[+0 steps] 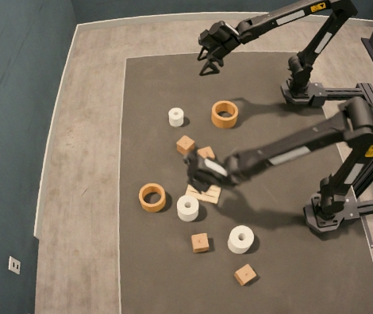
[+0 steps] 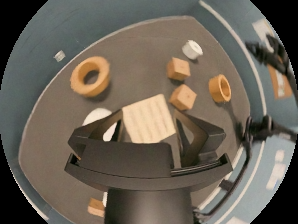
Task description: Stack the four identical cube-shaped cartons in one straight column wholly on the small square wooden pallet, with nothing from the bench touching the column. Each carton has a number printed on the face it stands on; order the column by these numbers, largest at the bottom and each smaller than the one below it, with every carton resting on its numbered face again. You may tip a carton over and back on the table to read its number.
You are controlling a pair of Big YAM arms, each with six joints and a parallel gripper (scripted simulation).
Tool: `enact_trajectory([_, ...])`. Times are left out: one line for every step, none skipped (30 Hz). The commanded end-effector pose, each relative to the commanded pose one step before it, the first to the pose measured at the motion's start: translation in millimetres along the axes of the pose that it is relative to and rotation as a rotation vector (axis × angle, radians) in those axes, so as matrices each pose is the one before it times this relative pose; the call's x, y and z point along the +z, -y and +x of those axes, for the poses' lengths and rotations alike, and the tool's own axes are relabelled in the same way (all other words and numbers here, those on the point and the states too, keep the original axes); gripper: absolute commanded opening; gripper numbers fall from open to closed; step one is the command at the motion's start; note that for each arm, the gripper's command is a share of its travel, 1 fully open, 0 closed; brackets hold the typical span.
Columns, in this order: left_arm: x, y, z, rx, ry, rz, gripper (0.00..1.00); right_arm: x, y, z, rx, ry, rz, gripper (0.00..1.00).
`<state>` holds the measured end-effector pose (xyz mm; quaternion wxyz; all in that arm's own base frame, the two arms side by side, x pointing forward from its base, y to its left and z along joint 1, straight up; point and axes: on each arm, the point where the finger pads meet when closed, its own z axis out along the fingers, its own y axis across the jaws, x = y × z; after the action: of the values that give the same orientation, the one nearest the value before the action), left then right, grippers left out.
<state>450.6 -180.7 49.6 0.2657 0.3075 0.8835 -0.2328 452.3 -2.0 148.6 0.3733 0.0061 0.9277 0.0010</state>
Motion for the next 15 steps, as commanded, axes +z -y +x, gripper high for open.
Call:
enact_trajectory([42.3, 32.08, -22.28, 0.18046, -0.14269, 0.07274, 0.74, -5.23, -0.6, -23.25, -0.01444, 0.03573, -0.00038, 1.0])
enact_trajectory([10.36, 9.33, -2.67, 0.03198, -0.04423, 0.00936, 0.74, 0.0, 0.0, 0.0, 0.0, 0.0, 0.0, 1.0])
enact_trajectory([0.0, 0.0, 0.0, 0.0, 0.0, 0.0, 0.74, 0.0, 0.0, 0.0, 0.0, 0.0, 0.0, 1.0])
enact_trajectory([0.0, 0.0, 0.0, 0.0, 0.0, 0.0, 0.74, 0.0, 0.0, 0.0, 0.0, 0.0, 0.0, 1.0])
enact_trajectory([9.79, 8.86, -2.19, 0.03225, -0.04737, 0.00576, 0.74, 0.0, 0.0, 0.0, 0.0, 0.0, 0.0, 1.0])
enact_trajectory([8.79, 7.83, -1.74, 0.02935, -0.04837, 0.00096, 0.74, 0.0, 0.0, 0.0, 0.0, 0.0, 0.0, 1.0])
enact_trajectory([7.58, 6.7, -1.46, 0.02744, -0.04682, -0.00305, 0.74, 0.0, 0.0, 0.0, 0.0, 0.0, 0.0, 1.0])
enact_trajectory([6.48, 5.76, -1.24, 0.02592, -0.04481, -0.00598, 0.74, 0.0, 0.0, 0.0, 0.0, 0.0, 0.0, 1.0])
enact_trajectory([5.57, 5.13, -1.13, 0.02518, -0.04287, -0.00763, 0.74, 0.0, 0.0, 0.0, 0.0, 0.0, 0.0, 1.0])
enact_trajectory([4.82, 4.71, -1.1, 0.02466, -0.0411, -0.0085, 0.74, 0.0, 0.0, 0.0, 0.0, 0.0, 0.0, 1.0])
enact_trajectory([4.15, 4.39, -1.11, 0.02403, -0.03905, -0.00872, 0.74, 0.0, 0.0, 0.0, 0.0, 0.0, 0.0, 1.0])
enact_trajectory([3.53, 4.08, -1.14, 0.02308, -0.03655, -0.00861, 0.74, 0.0, 0.0, 0.0, 0.0, 0.0, 0.0, 1.0])
enact_trajectory([2.95, 3.77, -1.13, 0.02178, -0.03387, -0.00822, 0.74, 0.0, 0.0, 0.0, 0.0, 0.0, 0.0, 1.0])
enact_trajectory([2.46, 3.44, -1.14, 0.02037, -0.03104, -0.00785, 0.74, 0.0, 0.0, 0.0, 0.0, 0.0, 0.0, 1.0])
enact_trajectory([3.05, 4.8, -1.7, 0.02913, -0.04349, -0.01148, 0.74, 0.0, 0.0, 0.0, 0.0, 0.0, 0.0, 1.0])
